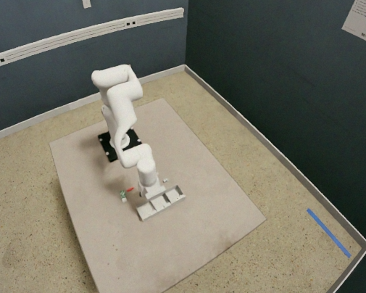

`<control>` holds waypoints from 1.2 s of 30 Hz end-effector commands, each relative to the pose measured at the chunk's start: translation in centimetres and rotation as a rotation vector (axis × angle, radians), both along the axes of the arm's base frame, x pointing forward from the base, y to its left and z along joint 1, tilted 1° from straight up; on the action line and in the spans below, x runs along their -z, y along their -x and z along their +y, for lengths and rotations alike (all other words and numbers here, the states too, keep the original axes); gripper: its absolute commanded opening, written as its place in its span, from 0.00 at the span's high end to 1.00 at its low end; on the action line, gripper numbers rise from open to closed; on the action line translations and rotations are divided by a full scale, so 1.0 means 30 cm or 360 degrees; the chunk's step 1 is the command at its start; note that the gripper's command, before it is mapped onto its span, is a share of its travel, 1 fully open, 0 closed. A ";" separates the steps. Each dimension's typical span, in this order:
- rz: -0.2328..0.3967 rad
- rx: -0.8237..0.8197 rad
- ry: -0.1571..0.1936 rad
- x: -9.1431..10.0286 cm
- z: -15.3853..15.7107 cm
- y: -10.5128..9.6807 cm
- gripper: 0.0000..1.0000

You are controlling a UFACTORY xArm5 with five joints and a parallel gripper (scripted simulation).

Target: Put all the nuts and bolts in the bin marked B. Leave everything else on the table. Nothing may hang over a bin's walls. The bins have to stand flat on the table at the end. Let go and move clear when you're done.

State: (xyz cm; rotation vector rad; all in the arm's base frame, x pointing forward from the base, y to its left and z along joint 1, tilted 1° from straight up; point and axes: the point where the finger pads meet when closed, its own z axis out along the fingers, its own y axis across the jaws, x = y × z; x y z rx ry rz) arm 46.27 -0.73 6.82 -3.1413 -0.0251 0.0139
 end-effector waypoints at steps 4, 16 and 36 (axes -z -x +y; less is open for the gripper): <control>-0.0007 0.0000 -0.0024 -0.005 0.000 -0.005 0.91; -0.0007 0.0000 -0.0024 -0.005 0.000 -0.005 0.91; -0.0007 0.0000 -0.0024 -0.006 0.050 -0.005 0.91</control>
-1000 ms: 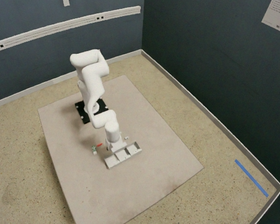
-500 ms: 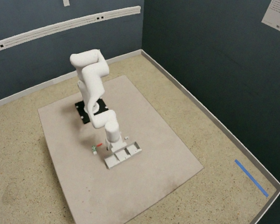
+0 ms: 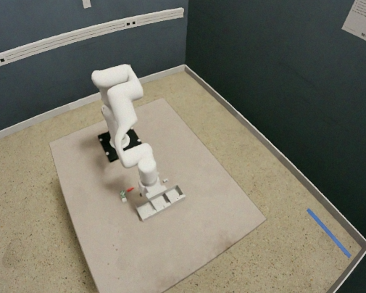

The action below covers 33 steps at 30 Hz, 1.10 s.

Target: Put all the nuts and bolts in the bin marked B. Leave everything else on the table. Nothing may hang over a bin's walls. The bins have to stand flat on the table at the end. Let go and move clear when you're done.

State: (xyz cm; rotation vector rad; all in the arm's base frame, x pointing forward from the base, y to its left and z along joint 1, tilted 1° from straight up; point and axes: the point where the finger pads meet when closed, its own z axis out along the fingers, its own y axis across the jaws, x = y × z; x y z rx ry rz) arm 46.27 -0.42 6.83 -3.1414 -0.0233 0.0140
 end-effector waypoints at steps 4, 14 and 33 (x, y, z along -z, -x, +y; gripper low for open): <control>-0.0007 -0.0002 -0.0024 -0.007 0.107 -0.005 0.91; -0.0007 -0.0002 -0.0025 -0.009 0.241 -0.004 0.91; -0.0007 -0.0002 -0.0025 -0.009 0.271 -0.004 0.91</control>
